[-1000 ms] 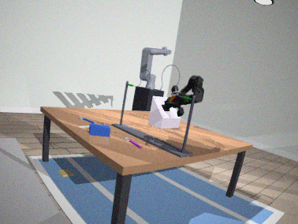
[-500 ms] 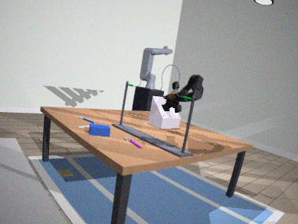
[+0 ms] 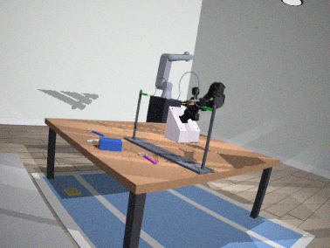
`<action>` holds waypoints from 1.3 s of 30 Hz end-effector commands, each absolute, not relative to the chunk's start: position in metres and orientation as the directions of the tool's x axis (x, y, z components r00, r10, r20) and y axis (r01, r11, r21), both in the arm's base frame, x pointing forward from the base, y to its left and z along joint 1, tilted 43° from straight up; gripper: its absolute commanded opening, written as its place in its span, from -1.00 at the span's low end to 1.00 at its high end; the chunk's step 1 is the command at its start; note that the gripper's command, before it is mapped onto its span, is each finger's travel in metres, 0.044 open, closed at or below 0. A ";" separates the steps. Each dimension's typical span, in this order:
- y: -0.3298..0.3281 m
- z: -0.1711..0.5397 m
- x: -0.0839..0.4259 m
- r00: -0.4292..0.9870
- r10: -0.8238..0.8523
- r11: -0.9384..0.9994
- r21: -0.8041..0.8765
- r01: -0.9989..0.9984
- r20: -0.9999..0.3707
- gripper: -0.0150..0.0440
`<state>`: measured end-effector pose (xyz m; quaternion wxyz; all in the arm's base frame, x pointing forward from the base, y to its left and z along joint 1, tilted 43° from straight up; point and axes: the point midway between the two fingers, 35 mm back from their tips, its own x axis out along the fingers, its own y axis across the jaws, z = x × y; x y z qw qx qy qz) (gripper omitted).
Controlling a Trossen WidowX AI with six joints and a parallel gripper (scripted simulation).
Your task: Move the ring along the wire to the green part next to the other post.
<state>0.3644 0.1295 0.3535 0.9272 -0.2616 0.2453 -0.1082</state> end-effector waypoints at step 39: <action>0.084 0.396 0.361 0.849 -0.458 0.594 -0.802 0.071 -0.264 -1.00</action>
